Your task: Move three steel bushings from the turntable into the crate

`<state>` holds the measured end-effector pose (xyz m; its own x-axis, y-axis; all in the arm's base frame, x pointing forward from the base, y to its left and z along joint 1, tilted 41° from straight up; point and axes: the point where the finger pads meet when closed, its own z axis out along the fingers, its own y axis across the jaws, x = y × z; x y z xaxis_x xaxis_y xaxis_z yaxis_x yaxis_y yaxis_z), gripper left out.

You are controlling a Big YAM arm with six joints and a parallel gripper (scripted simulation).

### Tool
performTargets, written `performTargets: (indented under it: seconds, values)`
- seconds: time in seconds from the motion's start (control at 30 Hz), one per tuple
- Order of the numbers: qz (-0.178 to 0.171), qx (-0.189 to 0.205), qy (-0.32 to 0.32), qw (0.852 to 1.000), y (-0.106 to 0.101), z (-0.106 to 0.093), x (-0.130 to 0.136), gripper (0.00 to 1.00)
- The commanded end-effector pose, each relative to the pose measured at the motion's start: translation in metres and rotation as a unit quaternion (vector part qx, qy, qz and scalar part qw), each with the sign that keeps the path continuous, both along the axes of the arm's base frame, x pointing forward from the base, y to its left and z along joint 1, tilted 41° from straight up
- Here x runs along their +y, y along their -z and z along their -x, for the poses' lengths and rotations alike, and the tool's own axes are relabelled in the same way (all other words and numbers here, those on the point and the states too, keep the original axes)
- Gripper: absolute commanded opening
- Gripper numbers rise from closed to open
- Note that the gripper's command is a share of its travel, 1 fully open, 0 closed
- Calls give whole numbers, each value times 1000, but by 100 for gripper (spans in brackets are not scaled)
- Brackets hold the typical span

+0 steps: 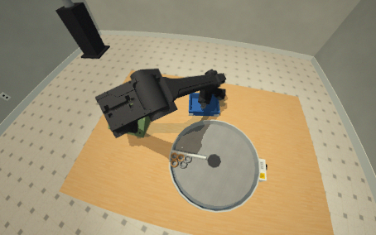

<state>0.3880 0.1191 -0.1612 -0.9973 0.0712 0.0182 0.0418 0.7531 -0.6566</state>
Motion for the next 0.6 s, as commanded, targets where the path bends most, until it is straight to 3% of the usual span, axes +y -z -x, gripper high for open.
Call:
performTargets:
  seconds: [0.0, 0.23, 0.3, 0.33, 0.43, 0.57]
  values:
    - [-16, -30, -5, 999, -22, -23, 30, 14]
    - [-17, -30, -4, 999, -47, -24, 52, 14]
    - [-17, -30, -4, 999, -47, -24, 52, 14]
    - [-6, -15, 7, 1000, -36, -21, 39, 14]
    - [-18, -30, -4, 999, -62, -24, 64, 14]
    - [-18, -31, -5, 999, -74, -25, 74, 14]
